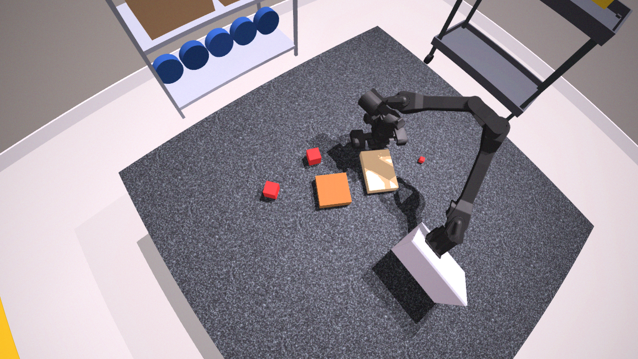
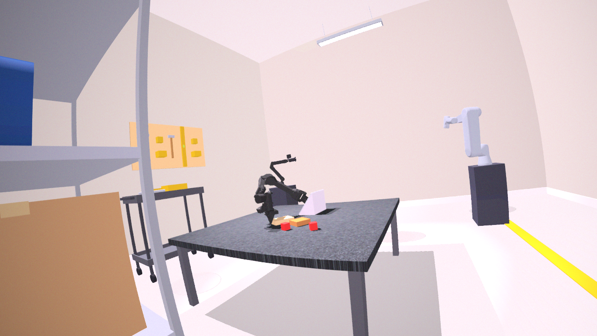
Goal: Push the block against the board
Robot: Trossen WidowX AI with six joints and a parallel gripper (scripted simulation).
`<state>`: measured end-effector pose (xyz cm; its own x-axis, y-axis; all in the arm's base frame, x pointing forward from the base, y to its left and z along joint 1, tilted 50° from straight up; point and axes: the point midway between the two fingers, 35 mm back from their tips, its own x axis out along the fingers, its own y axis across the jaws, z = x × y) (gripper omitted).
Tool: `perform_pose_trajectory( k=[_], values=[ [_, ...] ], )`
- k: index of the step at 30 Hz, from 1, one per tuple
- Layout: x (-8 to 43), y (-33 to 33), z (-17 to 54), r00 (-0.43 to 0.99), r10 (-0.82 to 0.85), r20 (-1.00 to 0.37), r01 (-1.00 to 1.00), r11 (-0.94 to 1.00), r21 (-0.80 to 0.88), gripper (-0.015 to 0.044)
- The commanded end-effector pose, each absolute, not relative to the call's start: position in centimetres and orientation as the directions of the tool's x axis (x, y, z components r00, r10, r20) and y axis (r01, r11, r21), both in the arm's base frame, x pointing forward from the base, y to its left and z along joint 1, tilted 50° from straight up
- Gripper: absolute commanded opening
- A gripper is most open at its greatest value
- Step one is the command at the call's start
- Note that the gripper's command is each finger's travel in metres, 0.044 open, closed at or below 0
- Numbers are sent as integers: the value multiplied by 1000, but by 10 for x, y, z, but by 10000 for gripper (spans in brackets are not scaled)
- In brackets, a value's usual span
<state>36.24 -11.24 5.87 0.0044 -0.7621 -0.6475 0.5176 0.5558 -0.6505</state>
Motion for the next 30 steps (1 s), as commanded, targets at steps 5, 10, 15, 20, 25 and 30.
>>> perform_pose_trajectory(
  k=[5,10,15,20,25,30],
  values=[
    [353,-110,53,-6,-760,-650,513,556,-654,0],
    [350,-109,51,-6,-760,-650,513,556,-654,0],
    [346,-108,49,-6,-760,-650,513,556,-655,0],
    [342,-106,48,-6,-760,-650,513,556,-655,0],
    [338,-105,46,-7,-760,-650,512,556,-655,0],
    [334,-104,44,-7,-760,-650,512,556,-655,0]
  ],
)
